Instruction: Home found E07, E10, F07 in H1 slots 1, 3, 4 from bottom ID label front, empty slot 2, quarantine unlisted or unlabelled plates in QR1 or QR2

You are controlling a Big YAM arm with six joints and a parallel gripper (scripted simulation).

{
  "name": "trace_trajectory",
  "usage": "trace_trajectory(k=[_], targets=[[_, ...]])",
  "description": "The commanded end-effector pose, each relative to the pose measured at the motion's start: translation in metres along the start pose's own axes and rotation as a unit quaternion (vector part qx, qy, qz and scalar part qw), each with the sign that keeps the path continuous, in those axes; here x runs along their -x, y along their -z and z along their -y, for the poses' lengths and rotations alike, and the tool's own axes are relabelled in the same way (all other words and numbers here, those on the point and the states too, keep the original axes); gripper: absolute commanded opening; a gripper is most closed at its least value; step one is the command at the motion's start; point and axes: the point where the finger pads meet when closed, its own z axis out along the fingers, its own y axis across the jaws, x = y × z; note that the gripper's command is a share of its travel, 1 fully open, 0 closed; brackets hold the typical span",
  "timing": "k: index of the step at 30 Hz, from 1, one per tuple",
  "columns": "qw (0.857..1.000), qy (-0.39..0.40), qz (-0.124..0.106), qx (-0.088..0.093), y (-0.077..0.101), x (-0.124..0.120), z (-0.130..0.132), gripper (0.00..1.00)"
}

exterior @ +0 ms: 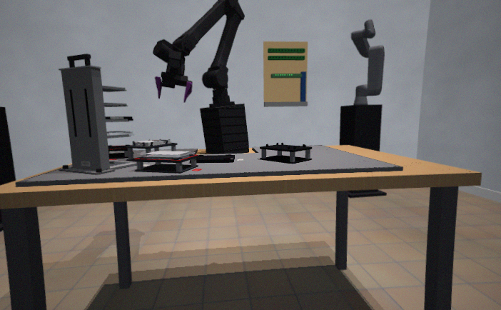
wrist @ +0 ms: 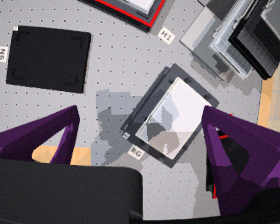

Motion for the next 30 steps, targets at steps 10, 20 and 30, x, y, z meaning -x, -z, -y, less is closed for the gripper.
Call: trace_trajectory(k=[10,20,30], targets=[[0.99,0.133,-0.032,0.036,-0.004,0.053,-0.006,1.0],[0.973,0.212,-0.065,0.068,-0.013,0.075,-0.023,1.0],[0.942,0.301,-0.108,0.106,-0.018,0.085,-0.029,1.0]])
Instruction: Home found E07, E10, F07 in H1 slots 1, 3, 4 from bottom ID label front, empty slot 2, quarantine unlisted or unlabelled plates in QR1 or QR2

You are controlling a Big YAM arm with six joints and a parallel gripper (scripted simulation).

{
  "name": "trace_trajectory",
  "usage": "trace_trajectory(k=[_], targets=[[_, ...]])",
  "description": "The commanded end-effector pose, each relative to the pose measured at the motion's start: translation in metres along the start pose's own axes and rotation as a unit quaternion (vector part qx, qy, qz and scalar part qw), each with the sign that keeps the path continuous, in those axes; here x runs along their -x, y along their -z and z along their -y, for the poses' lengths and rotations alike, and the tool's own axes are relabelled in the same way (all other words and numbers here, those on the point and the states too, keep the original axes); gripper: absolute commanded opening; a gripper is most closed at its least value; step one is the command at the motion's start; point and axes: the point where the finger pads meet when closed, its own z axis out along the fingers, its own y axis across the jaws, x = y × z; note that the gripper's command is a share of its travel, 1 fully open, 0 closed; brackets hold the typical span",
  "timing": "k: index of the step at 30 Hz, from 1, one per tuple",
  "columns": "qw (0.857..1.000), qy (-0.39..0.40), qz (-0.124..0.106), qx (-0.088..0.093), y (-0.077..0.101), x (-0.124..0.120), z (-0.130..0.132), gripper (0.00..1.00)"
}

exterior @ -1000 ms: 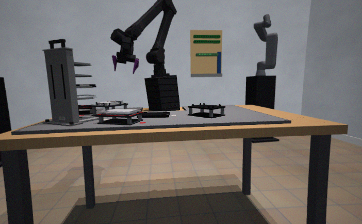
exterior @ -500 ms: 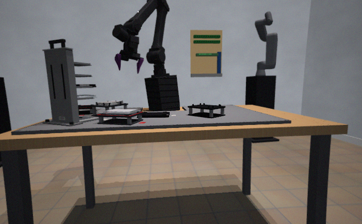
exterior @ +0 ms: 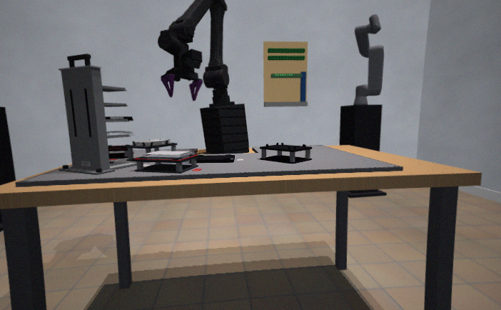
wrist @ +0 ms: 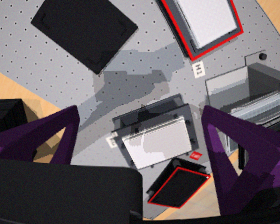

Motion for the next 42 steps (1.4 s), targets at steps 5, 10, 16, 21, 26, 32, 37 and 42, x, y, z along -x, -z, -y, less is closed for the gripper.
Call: trace_trajectory(k=[5,10,16,21,26,32,37,42], targets=[[0.997,0.074,-0.01,0.004,0.013,0.014,0.02,1.0],[0.991,0.124,-0.032,0.025,0.012,0.014,0.019,1.0],[0.981,0.18,-0.056,0.048,0.011,0.014,0.019,1.0],[0.982,0.169,-0.061,0.06,-0.011,-0.004,0.003,1.0],[0.982,0.17,-0.061,0.061,-0.027,-0.005,0.0,1.0],[0.982,0.171,-0.061,0.061,-0.047,-0.008,-0.002,1.0],[0.982,0.17,-0.061,0.061,-0.057,-0.01,-0.004,1.0],[0.982,0.169,-0.061,0.061,-0.074,-0.013,-0.005,1.0]])
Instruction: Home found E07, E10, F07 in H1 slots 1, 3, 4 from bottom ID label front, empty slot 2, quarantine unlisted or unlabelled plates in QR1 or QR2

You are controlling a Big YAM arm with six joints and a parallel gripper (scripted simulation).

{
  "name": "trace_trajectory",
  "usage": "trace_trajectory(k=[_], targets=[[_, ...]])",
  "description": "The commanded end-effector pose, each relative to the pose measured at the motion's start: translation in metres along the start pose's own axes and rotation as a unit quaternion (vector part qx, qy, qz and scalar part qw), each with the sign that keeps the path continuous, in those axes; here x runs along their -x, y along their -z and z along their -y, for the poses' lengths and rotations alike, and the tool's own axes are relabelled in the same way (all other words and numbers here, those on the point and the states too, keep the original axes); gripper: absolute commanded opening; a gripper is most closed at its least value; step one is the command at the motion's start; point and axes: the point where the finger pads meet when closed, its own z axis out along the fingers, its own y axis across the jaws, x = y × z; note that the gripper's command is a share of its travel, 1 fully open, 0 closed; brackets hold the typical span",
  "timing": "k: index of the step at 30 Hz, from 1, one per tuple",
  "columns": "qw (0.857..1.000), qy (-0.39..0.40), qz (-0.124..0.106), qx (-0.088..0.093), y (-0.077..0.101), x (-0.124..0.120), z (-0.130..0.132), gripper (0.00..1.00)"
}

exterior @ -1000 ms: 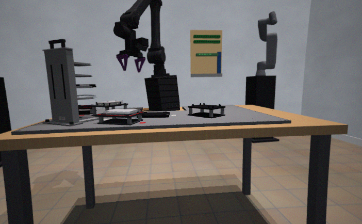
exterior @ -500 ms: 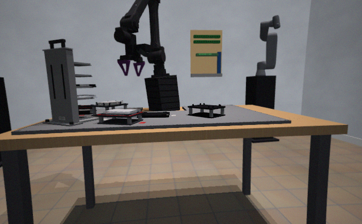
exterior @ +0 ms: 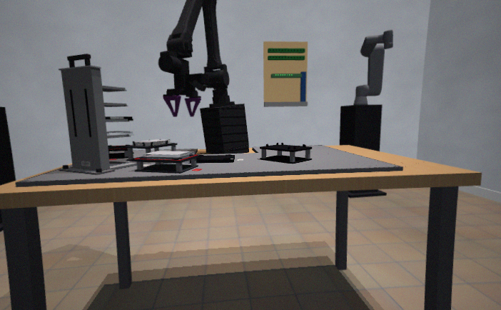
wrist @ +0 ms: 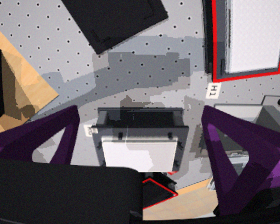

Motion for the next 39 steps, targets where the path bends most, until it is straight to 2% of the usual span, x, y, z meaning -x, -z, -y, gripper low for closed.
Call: trace_trajectory(k=[1,5,6,7,9,11,13,15,16,28,29,39], targets=[[1.0,0.003,0.002,-0.002,-0.012,-0.001,0.002,1.0],[1.0,0.001,0.002,-0.002,-0.024,-0.002,0.002,1.0],[1.0,0.002,0.002,-0.002,-0.024,-0.002,0.002,1.0],[1.0,0.0,0.004,-0.015,-0.014,0.002,0.013,1.0],[1.0,0.003,0.005,-0.022,-0.012,0.0,0.011,1.0],[1.0,0.003,0.005,-0.022,-0.012,0.0,0.011,1.0],[1.0,0.003,0.003,-0.004,-0.023,0.0,0.004,1.0],[1.0,0.003,0.002,-0.002,-0.023,0.0,0.003,1.0],[1.0,0.0,0.004,-0.015,-0.014,0.002,0.013,1.0],[1.0,0.0,0.004,-0.015,-0.014,0.002,0.013,1.0],[1.0,0.003,0.002,-0.002,-0.026,-0.001,0.001,1.0],[1.0,0.001,0.002,-0.004,-0.042,-0.002,0.003,1.0]])
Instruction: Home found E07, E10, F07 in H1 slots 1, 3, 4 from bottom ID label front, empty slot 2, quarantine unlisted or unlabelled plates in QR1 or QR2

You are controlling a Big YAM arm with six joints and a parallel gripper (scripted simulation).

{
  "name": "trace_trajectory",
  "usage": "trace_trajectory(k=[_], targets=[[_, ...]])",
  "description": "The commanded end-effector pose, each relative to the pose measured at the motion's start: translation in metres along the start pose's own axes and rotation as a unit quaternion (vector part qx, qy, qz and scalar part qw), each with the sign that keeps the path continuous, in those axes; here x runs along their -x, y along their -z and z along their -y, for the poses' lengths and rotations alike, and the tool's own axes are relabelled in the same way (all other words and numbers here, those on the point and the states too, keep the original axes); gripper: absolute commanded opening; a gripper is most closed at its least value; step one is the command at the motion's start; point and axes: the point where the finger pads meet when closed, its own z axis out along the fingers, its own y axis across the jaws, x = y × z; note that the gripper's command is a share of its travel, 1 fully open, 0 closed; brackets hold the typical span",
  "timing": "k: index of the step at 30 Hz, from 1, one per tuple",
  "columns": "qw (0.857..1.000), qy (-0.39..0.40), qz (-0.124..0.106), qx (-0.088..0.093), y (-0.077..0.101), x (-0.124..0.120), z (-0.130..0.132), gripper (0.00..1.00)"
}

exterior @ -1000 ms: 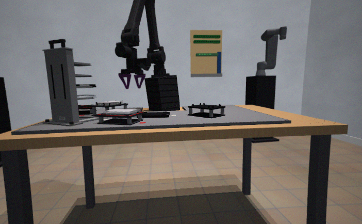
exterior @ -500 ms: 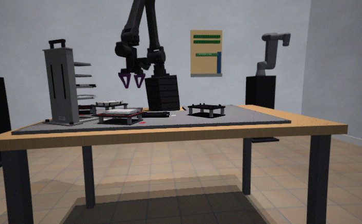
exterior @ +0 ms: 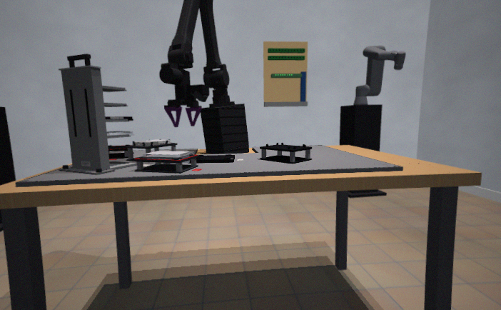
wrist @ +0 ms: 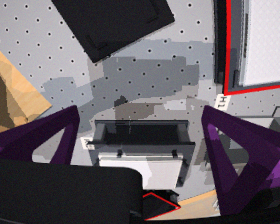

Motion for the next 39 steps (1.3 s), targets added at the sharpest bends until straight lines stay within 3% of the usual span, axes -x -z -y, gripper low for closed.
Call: trace_trajectory(k=[1,21,23,24,39], targets=[[1.0,0.0,0.003,-0.008,-0.005,-0.002,0.006,1.0],[1.0,0.001,0.003,-0.007,-0.036,-0.002,0.005,1.0],[1.0,0.001,0.003,-0.007,-0.036,-0.002,0.005,1.0],[1.0,0.0,0.004,-0.015,-0.028,0.002,0.013,1.0],[1.0,0.0,0.004,-0.015,-0.028,0.002,0.013,1.0]])
